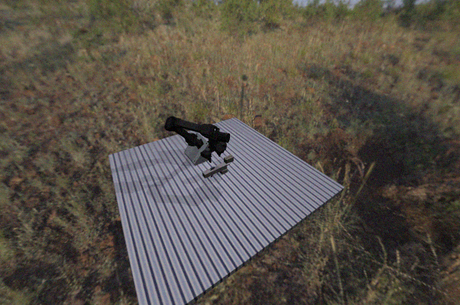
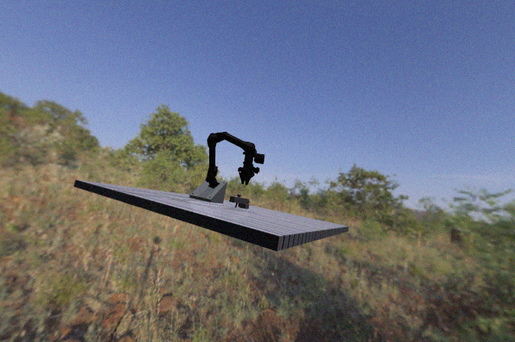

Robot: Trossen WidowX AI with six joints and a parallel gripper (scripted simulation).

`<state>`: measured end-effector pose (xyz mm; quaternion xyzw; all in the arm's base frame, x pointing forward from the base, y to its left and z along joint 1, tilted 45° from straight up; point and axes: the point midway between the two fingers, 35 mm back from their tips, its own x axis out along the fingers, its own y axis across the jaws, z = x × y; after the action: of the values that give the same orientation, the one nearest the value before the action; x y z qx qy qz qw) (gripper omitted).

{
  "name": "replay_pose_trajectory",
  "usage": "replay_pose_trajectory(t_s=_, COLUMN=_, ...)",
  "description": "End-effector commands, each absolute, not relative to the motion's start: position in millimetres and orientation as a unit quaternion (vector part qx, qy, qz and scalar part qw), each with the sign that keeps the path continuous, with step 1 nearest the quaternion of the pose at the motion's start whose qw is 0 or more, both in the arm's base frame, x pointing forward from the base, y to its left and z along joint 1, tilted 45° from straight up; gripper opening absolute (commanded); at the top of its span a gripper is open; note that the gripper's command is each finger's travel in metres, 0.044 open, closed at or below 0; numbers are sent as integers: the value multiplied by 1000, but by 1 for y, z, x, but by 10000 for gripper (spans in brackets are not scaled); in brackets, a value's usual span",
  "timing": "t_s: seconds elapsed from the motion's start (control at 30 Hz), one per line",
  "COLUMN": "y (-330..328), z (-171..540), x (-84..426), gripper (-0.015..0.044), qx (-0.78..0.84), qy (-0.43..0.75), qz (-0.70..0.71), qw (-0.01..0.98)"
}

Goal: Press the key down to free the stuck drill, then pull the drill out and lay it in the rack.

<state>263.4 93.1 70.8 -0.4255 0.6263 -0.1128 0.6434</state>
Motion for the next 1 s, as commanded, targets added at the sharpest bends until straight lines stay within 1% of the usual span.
replay_pose_trajectory(t_s=0.0, y=104, z=29, x=261, gripper=440, qx=-524, qy=642, qz=-10, qw=560)
replay_pose_trajectory(t_s=0.2, y=119, z=-46, x=254, gripper=440, qx=-670, qy=615, qz=191, qw=369)
replay_pose_trajectory(t_s=0.27, y=121, z=-68, x=249, gripper=440, qx=-703, qy=594, qz=250, qw=302)
replay_pose_trajectory(t_s=0.33, y=122, z=-84, x=245, gripper=440, qx=-721, qy=576, qz=289, qw=255)
replay_pose_trajectory(t_s=0.4, y=122, z=-88, x=244, gripper=440, qx=-725, qy=571, qz=298, qw=242)
replay_pose_trajectory(t_s=0.97, y=121, z=-88, x=244, gripper=440, qx=-725, qy=571, qz=298, qw=242)
